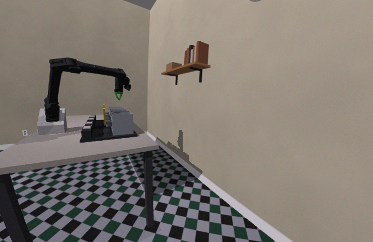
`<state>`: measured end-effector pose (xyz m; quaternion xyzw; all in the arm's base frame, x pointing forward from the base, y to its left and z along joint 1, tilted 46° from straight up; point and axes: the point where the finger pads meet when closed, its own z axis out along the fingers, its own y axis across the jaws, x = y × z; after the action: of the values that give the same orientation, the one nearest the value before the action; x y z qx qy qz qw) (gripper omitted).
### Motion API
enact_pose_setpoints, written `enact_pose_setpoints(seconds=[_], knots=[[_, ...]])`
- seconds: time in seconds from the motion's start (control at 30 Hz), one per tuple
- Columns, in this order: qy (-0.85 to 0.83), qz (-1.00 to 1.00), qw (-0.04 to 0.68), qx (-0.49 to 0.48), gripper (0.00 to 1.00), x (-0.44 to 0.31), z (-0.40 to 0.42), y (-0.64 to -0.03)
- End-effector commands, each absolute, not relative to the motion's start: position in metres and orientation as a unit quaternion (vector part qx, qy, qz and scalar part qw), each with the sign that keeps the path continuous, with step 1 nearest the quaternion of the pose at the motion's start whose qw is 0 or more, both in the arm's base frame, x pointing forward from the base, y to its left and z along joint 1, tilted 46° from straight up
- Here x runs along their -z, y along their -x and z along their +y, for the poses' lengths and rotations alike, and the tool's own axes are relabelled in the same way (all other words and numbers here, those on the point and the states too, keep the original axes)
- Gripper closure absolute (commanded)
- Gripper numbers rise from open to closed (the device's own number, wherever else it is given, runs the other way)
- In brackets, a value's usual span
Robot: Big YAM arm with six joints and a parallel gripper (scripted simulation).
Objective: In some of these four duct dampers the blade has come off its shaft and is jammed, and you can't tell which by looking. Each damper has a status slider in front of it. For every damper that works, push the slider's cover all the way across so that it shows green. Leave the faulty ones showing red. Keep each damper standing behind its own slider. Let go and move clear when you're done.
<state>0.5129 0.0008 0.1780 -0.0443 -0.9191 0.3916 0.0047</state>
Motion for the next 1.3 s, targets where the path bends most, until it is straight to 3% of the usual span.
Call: enact_pose_setpoints(seconds=[0.0,0.17,0.97,1.27], knots=[[0.058,-0.920,-0.020,-0.387,0.64,-0.201,0.005,-0.525],[0.058,-0.920,-0.020,-0.387,0.64,-0.201,0.005,-0.525],[0.047,-0.923,-0.022,-0.381,0.64,-0.054,0.150,-0.542],[0.071,-0.924,-0.026,-0.376,0.64,-0.073,0.128,-0.549]])
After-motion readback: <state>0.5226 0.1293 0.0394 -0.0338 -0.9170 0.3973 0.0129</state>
